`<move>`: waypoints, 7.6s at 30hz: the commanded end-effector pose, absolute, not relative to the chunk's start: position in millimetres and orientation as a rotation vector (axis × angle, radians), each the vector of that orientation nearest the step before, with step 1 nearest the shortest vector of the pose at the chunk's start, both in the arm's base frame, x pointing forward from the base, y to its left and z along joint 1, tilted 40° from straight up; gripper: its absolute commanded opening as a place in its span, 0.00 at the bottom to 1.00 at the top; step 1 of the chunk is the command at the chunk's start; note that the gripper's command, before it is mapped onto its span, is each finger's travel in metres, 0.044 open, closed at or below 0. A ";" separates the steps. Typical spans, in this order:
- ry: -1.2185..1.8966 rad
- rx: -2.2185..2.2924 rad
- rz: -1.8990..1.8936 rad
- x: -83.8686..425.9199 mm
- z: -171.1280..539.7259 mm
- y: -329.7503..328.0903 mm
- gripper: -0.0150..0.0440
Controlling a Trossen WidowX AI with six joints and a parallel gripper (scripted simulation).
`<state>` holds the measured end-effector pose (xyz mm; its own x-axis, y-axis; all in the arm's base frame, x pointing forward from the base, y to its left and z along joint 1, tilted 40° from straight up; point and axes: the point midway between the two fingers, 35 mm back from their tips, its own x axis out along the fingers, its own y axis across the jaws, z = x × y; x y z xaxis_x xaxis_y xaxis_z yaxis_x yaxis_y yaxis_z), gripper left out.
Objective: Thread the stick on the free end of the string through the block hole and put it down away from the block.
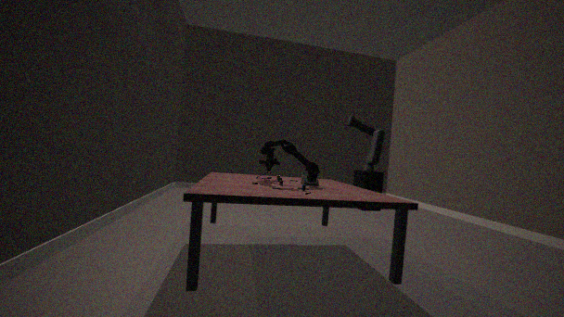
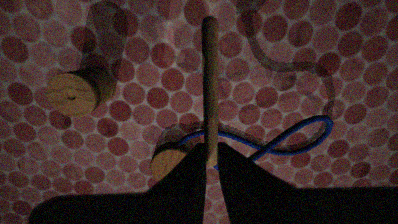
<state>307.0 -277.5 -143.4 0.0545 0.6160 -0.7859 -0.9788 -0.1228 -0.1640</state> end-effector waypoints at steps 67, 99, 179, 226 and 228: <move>0.559 -0.861 1.484 268.0 -175.3 -237.2 0.25; 0.559 -0.859 1.485 262.5 -151.6 -207.7 0.25; 0.559 -0.857 1.485 244.5 -99.1 -138.3 0.25; 1.524 0.712 0.359 232.9 -18.1 -157.7 0.46; 1.566 0.837 0.241 231.9 -16.1 -154.7 0.46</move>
